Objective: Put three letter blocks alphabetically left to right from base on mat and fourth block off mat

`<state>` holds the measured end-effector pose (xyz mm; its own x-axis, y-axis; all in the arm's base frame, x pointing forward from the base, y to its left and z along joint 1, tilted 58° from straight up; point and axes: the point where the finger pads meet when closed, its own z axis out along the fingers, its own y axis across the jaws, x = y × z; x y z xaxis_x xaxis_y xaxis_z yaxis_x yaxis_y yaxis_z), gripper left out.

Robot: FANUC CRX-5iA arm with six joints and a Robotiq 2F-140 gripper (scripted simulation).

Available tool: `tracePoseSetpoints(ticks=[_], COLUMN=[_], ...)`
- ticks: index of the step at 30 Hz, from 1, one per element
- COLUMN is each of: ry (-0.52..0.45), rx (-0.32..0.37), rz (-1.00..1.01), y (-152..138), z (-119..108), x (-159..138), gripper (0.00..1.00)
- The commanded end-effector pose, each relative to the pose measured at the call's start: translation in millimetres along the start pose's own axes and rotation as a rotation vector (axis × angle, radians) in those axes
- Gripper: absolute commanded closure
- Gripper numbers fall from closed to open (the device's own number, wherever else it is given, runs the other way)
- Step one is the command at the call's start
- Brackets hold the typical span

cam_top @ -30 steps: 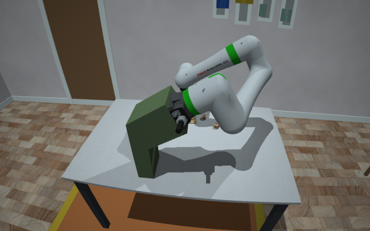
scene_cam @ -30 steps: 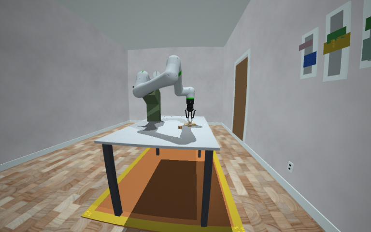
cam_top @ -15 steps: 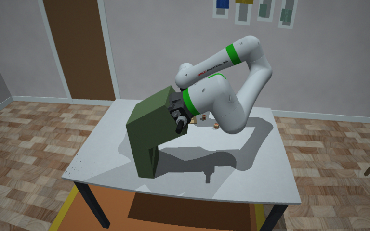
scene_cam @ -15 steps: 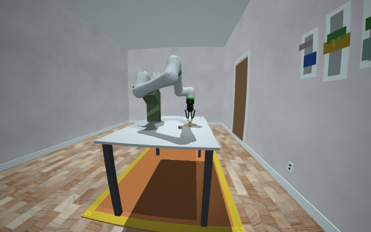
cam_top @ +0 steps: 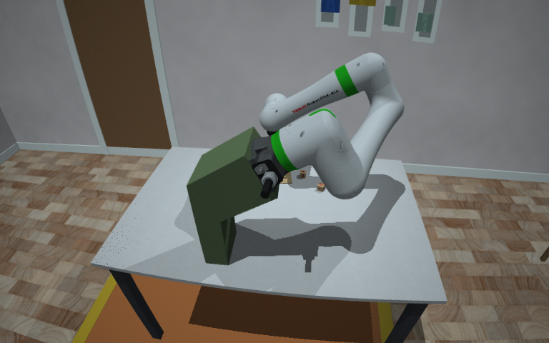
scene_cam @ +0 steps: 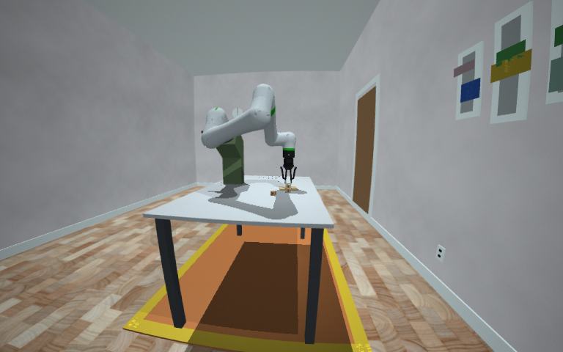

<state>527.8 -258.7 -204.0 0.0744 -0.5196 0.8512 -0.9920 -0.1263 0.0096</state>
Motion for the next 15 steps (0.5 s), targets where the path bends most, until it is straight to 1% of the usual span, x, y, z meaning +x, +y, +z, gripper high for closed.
tracePoseSetpoints(ticks=[1,10,11,13,14,15], ry=[0.000,0.000,0.000,0.000,0.000,0.000], rx=[0.000,0.000,0.000,0.000,0.000,0.000], rz=[0.000,0.000,0.000,0.000,0.000,0.000], y=[-0.1,-0.1,-0.1,-0.1,-0.1,-0.1], z=[-0.2,-0.2,-0.2,-0.2,-0.2,-0.2], x=[-0.2,-0.2,-0.2,-0.2,-0.2,-0.2], gripper=[0.84,0.84,0.82,0.82,0.79,0.79])
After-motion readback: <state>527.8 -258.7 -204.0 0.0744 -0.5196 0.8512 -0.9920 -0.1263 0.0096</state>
